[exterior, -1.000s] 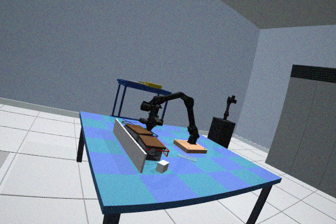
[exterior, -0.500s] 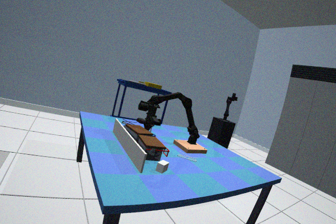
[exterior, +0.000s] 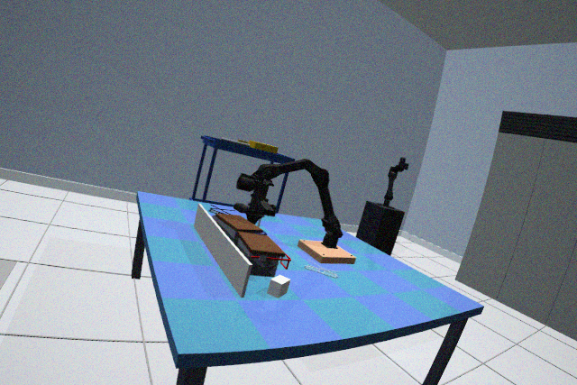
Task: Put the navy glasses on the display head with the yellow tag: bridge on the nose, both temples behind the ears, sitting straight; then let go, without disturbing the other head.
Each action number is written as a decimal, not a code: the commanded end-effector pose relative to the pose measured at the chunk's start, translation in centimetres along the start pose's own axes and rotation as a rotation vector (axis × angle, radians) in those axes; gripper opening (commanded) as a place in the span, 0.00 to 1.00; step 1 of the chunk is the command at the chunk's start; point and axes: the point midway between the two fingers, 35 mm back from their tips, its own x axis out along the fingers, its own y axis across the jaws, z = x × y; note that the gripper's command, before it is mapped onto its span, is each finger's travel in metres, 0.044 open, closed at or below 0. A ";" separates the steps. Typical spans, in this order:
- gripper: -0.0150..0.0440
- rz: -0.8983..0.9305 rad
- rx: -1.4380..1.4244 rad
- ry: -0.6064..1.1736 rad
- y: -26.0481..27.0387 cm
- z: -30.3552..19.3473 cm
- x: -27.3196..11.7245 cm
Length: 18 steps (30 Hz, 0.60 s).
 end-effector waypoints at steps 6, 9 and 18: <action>0.25 0.002 0.004 0.003 0.0 0.0 0.1; 0.25 0.002 0.004 0.003 0.0 0.0 0.3; 0.25 0.002 0.004 0.003 0.0 0.0 0.6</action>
